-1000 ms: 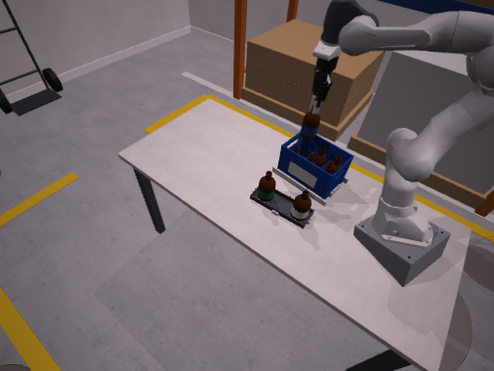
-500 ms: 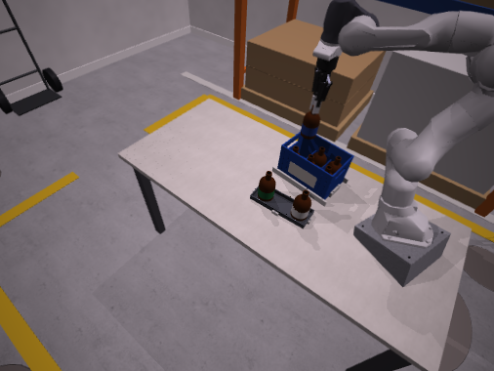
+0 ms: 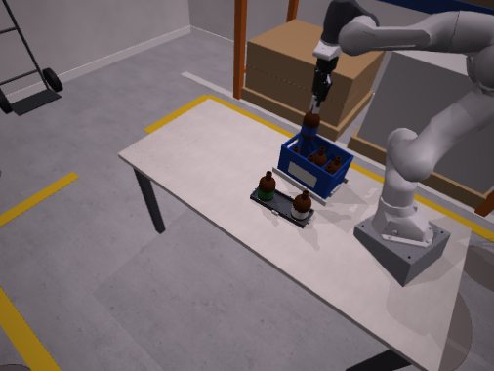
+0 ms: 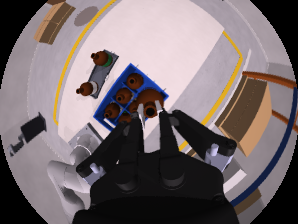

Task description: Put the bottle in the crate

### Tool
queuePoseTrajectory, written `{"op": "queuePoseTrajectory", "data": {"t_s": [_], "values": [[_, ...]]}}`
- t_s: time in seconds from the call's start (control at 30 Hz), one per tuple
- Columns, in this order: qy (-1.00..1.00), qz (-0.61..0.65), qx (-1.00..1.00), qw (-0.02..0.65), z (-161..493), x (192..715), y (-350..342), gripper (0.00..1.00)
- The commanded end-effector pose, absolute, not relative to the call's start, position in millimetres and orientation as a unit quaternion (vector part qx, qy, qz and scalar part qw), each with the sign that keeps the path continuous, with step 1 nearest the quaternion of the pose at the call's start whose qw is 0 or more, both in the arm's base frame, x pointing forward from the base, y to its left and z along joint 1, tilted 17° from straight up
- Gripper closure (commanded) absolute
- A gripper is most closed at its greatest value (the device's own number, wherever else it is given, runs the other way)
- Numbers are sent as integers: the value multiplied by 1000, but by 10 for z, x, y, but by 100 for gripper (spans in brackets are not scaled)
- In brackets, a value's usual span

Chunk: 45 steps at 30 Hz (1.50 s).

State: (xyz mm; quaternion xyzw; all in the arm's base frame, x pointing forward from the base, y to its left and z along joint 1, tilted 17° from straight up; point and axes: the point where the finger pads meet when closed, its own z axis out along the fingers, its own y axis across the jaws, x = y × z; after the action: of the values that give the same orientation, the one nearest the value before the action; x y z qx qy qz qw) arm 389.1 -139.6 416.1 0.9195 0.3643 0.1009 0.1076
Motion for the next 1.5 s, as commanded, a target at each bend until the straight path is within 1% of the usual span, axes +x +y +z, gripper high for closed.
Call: {"op": "queuePoseTrajectory", "data": {"t_s": [0.0, 1.47], "values": [[366, 101, 919, 109, 4179, 3895, -1413, 100], [366, 101, 919, 109, 4164, 3900, -1454, 100]]}}
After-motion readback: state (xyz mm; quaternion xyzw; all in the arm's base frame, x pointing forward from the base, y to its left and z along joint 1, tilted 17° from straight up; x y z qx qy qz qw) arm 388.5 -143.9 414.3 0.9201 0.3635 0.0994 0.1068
